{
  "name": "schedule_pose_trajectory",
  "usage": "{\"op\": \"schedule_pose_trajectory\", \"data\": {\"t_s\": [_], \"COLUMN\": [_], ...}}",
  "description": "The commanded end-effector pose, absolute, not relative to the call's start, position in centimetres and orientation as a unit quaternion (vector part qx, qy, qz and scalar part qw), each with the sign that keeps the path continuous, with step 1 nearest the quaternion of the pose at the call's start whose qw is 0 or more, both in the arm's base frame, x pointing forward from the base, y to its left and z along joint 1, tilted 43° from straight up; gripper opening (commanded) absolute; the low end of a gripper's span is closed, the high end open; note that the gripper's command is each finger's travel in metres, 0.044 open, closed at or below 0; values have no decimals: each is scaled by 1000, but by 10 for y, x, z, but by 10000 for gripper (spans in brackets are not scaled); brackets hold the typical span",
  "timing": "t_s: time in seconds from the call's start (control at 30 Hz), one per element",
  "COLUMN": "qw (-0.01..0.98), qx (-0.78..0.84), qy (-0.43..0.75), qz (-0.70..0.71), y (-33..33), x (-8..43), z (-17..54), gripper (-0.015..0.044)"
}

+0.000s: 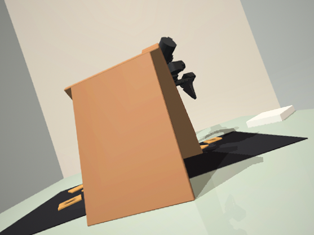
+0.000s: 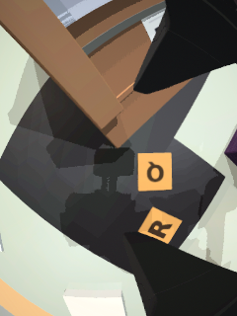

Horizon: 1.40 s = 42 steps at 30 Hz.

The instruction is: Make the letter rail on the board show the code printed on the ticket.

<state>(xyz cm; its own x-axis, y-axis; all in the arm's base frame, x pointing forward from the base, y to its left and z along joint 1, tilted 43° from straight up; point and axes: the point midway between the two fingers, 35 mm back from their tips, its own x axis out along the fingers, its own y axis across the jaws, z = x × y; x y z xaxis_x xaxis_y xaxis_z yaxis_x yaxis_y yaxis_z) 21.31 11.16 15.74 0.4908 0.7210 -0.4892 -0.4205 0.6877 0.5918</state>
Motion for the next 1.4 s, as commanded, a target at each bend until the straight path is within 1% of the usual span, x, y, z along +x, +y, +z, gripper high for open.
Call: {"op": "schedule_pose_trajectory", "data": {"t_s": [0.0,0.13,0.33,0.77,0.83,1.1,1.37], "qw": [849,845,819,818,824,877,904], "qx": [270,341,438,441,425,237,59], "qy": [387,388,371,370,375,391,320], "qz": [239,136,3,-1,9,145,276], "y": [69,26,-24,-25,-26,-36,-51], "x": [225,226,208,208,207,200,195], "z": [123,89,48,47,48,68,102], "gripper": [440,440,440,440,440,440,440]}}
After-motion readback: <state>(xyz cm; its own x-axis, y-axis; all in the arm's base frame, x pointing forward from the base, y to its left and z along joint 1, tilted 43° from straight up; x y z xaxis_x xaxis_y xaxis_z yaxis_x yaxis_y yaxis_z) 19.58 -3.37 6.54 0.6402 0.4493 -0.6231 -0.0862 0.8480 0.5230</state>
